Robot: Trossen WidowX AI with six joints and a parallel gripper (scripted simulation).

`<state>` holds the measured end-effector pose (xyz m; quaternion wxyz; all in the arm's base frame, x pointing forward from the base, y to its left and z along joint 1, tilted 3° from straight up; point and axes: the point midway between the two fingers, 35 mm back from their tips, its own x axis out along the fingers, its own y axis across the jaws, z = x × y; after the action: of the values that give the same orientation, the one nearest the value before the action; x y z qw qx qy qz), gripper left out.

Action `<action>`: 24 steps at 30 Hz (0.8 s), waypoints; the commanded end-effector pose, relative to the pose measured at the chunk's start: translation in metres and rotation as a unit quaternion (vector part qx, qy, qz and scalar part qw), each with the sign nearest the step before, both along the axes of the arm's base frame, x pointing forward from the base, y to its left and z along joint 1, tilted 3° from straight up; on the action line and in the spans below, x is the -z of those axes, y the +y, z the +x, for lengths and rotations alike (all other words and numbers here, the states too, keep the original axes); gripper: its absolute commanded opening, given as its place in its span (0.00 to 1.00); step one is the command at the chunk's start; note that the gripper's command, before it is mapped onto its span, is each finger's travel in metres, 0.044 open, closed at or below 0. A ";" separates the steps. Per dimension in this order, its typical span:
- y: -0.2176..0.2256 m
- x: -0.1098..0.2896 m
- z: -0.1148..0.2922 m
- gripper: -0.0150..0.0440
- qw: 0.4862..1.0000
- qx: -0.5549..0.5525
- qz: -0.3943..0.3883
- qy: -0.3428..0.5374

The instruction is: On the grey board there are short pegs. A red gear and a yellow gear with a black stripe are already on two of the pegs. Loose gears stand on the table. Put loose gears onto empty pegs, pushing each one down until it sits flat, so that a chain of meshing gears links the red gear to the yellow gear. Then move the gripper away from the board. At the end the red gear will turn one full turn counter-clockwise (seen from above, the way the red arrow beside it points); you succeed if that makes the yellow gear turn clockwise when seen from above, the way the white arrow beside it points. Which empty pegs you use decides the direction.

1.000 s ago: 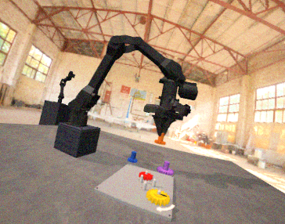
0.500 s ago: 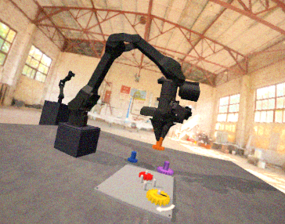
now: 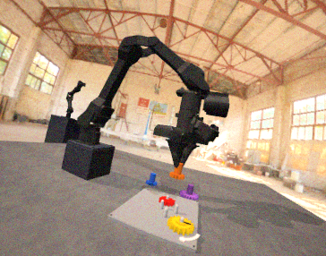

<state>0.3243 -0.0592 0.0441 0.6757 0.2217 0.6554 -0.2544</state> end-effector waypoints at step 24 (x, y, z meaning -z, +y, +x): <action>-0.050 0.017 -0.024 0.25 1.000 -0.003 -0.005 0.002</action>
<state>0.3011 -0.1085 0.0268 0.6750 0.2191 0.6561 -0.2569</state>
